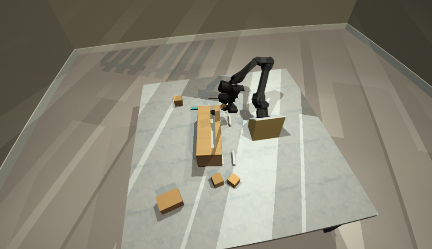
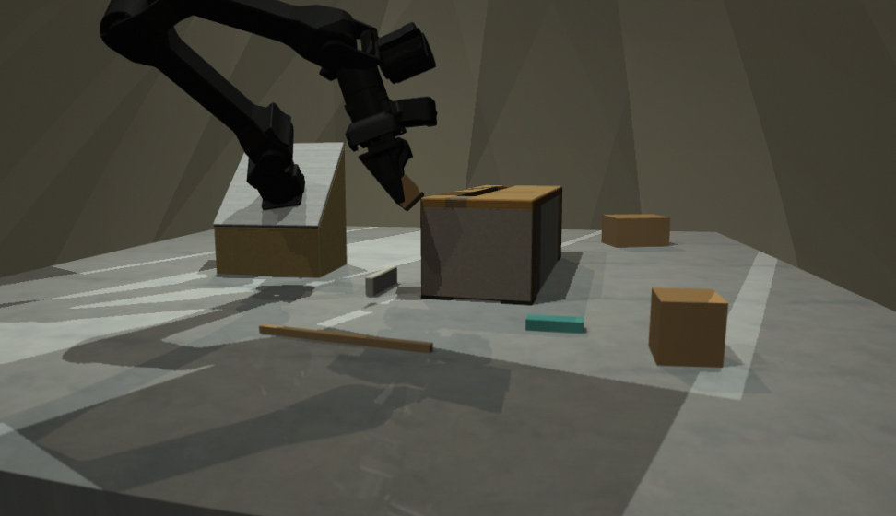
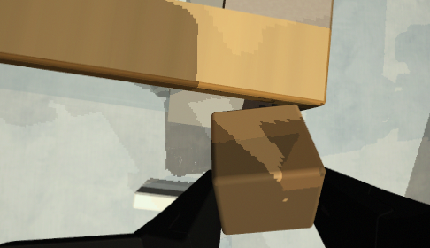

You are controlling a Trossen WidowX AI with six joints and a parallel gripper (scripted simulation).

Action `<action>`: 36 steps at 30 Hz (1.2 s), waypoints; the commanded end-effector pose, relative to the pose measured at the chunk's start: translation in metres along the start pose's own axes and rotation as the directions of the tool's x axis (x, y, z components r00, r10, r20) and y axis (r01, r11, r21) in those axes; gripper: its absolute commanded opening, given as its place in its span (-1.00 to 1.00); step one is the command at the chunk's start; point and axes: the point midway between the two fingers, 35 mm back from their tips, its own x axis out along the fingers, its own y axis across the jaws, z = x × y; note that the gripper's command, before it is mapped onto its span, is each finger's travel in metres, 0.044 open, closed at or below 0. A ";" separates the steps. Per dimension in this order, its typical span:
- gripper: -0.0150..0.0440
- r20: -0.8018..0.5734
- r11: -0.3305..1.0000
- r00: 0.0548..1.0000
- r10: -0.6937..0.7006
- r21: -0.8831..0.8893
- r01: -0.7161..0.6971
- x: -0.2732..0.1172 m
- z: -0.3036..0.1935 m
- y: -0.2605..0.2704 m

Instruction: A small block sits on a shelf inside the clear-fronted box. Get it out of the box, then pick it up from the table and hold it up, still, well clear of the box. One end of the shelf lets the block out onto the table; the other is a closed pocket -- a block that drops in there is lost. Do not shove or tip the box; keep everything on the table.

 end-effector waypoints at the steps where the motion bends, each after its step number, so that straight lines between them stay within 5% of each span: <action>1: -0.49 0.005 0.989 1.000 -0.009 -0.146 0.010 -0.003 0.002 -0.002; 16: -0.49 0.010 0.734 0.999 -0.037 -0.678 0.034 -0.013 0.007 -0.005; 36: -0.49 0.025 0.025 0.997 -0.079 -0.999 0.027 -0.027 0.014 -0.009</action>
